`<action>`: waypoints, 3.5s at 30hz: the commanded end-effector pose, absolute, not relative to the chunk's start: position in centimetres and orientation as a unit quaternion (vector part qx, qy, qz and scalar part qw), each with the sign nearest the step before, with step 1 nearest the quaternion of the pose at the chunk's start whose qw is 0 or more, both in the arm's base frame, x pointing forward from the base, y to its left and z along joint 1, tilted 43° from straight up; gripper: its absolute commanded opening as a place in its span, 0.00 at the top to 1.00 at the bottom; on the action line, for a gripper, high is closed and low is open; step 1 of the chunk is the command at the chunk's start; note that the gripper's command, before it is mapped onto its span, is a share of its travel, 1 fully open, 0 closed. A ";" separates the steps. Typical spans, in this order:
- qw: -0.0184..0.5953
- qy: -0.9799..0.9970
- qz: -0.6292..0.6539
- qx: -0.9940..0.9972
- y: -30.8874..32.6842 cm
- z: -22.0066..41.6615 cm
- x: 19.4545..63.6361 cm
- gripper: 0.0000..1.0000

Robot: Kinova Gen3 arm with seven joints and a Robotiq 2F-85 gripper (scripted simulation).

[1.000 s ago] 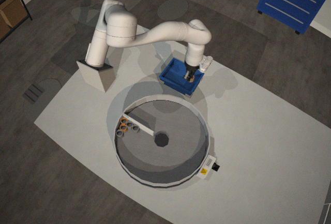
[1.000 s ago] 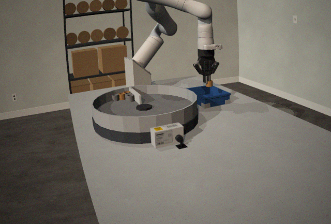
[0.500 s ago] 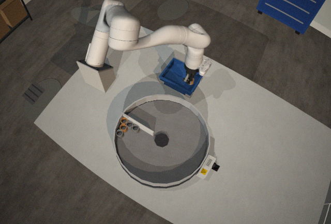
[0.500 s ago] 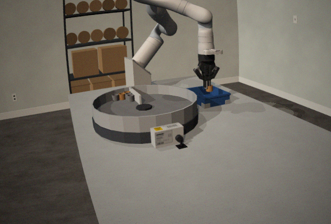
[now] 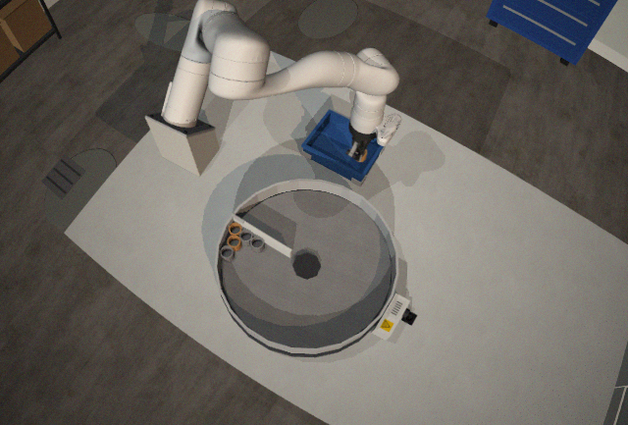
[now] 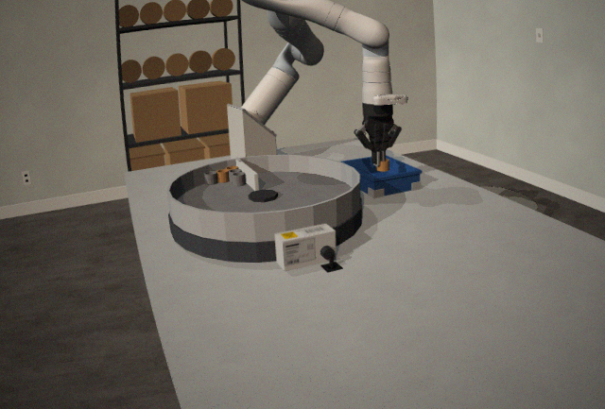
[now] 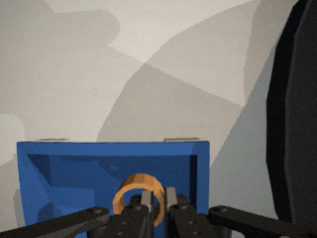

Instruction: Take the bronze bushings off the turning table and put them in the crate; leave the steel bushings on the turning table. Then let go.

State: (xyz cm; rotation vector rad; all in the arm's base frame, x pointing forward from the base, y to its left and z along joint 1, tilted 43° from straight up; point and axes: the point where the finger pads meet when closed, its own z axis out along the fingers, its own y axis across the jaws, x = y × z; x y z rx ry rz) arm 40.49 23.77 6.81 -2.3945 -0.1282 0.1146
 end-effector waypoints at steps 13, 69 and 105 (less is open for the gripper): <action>0.362 -0.051 0.046 -0.930 24.1 6.5 40.3 1.00; 0.362 -0.051 0.046 -0.930 26.4 4.0 39.9 1.00; 0.362 -0.051 0.046 -0.929 27.2 3.2 39.8 1.00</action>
